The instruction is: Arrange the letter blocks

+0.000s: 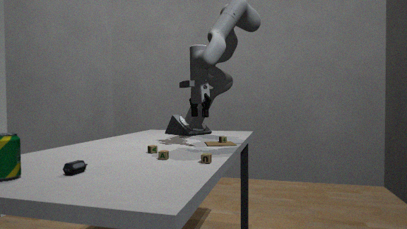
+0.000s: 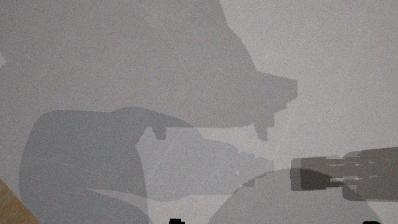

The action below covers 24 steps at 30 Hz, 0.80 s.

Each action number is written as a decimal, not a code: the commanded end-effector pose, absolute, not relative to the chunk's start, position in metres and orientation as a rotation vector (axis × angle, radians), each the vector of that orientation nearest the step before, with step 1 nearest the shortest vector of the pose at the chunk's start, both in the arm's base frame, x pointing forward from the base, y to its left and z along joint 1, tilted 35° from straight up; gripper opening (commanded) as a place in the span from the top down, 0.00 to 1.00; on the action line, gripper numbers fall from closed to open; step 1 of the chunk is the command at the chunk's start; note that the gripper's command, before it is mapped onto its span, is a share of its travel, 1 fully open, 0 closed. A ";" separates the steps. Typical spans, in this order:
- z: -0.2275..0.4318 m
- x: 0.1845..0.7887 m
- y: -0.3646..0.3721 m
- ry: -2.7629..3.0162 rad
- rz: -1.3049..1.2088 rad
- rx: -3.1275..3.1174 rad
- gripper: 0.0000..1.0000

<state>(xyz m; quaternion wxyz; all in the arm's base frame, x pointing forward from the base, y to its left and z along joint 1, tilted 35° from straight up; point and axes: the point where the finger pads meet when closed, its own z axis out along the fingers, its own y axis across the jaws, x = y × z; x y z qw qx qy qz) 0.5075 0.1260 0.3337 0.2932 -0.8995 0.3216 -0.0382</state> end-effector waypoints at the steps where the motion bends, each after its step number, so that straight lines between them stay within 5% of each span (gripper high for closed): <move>1: 0.343 0.456 0.155 0.926 -0.097 -2.375 0.00; 12: 0.332 0.345 0.192 1.053 -0.053 -2.309 0.00; 24: 0.331 0.342 0.193 1.057 -0.051 -2.307 0.00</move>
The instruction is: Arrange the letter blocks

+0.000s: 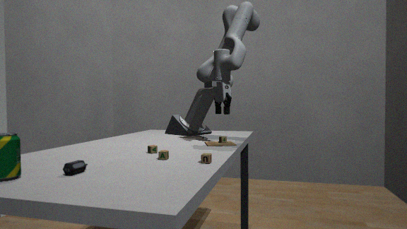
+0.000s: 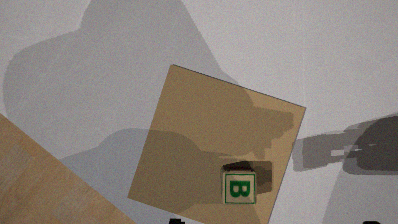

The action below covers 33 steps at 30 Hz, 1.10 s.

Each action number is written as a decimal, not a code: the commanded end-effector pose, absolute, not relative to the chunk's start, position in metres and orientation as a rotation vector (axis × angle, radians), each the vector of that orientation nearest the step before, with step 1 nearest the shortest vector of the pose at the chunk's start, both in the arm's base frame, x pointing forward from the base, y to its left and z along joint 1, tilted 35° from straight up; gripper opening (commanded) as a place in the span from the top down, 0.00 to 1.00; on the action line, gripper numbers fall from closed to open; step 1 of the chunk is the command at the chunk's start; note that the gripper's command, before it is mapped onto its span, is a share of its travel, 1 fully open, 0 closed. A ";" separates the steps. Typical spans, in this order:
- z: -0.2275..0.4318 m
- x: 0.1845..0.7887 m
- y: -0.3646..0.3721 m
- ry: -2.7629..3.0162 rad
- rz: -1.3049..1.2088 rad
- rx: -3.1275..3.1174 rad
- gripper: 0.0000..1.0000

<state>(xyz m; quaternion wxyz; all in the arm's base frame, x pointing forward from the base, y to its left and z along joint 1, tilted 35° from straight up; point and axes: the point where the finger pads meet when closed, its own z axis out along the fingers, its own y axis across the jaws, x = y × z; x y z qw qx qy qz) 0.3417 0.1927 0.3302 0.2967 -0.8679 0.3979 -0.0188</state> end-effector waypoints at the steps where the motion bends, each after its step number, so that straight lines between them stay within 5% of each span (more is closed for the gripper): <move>1: 0.331 0.342 0.193 1.057 -0.051 -2.307 0.00; 33: 0.313 0.349 0.205 1.823 0.244 -1.780 0.00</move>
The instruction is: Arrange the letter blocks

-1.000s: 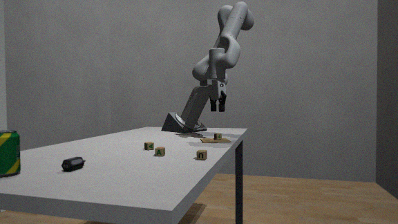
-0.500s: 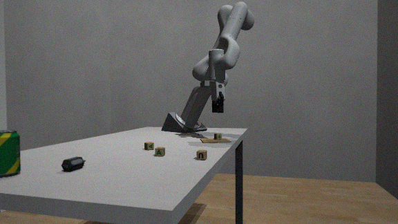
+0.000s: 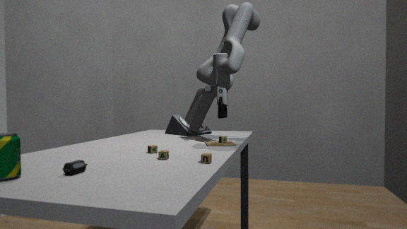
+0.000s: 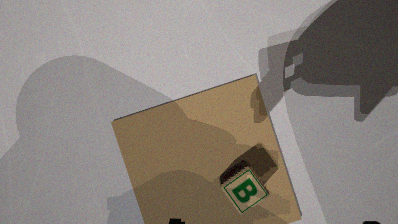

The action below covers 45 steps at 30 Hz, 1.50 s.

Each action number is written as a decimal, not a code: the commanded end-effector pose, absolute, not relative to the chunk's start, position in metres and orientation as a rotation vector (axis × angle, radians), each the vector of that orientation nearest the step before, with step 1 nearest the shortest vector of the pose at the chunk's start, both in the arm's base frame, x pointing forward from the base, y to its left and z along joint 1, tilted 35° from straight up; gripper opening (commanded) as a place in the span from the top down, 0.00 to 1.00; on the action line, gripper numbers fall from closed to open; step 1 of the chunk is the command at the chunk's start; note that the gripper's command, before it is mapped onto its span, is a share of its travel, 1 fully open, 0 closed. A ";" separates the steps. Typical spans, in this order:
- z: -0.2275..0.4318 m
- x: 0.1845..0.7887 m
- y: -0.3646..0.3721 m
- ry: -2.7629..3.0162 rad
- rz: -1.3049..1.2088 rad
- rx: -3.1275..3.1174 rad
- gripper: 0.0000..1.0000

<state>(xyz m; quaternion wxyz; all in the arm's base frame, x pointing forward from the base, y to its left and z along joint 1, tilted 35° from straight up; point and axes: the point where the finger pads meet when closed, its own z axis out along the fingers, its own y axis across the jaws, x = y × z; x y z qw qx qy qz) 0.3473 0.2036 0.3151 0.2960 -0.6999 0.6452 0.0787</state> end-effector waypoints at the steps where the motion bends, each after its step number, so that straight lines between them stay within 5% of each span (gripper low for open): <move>1: 0.312 0.349 0.206 1.855 0.257 -1.751 0.00; 31: 0.291 0.354 0.216 2.470 0.543 -0.918 0.00; 32: 0.291 0.354 0.216 2.470 0.543 -0.918 0.31; 45: 0.291 0.354 0.216 2.470 0.543 -0.918 0.31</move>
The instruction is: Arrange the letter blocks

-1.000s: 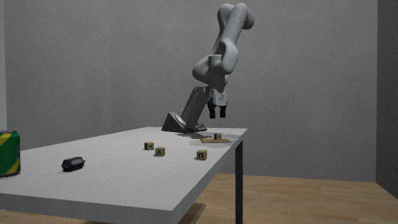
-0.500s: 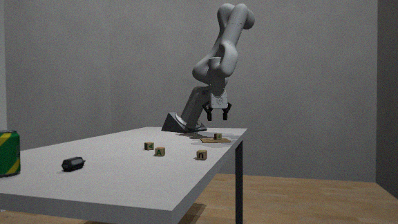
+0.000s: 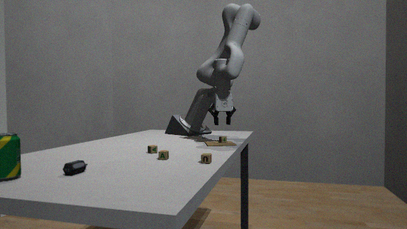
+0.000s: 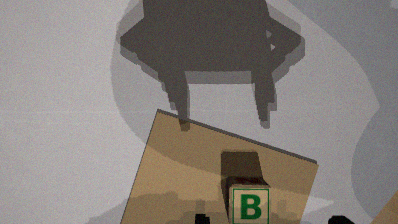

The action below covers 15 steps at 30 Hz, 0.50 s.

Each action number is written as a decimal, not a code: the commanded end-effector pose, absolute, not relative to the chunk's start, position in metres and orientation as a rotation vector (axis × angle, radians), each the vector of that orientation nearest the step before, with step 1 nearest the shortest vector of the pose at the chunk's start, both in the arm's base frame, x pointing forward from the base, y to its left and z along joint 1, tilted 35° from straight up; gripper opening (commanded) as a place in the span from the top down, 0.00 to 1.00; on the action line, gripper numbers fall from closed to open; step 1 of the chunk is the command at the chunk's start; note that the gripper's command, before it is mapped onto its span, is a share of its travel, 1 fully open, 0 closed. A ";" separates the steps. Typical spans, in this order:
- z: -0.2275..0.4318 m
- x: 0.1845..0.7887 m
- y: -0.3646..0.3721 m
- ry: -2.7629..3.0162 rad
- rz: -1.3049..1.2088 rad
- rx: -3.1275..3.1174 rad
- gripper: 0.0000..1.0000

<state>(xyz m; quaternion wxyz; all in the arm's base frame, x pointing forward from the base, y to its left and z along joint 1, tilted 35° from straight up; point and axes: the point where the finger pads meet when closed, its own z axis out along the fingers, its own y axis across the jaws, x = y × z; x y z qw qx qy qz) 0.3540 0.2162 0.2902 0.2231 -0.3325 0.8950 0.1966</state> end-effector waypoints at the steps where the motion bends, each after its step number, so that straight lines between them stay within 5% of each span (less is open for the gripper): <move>1: 0.291 0.354 0.216 2.470 0.543 -0.918 0.31; 15: 0.290 0.355 0.217 2.470 0.543 -0.918 0.31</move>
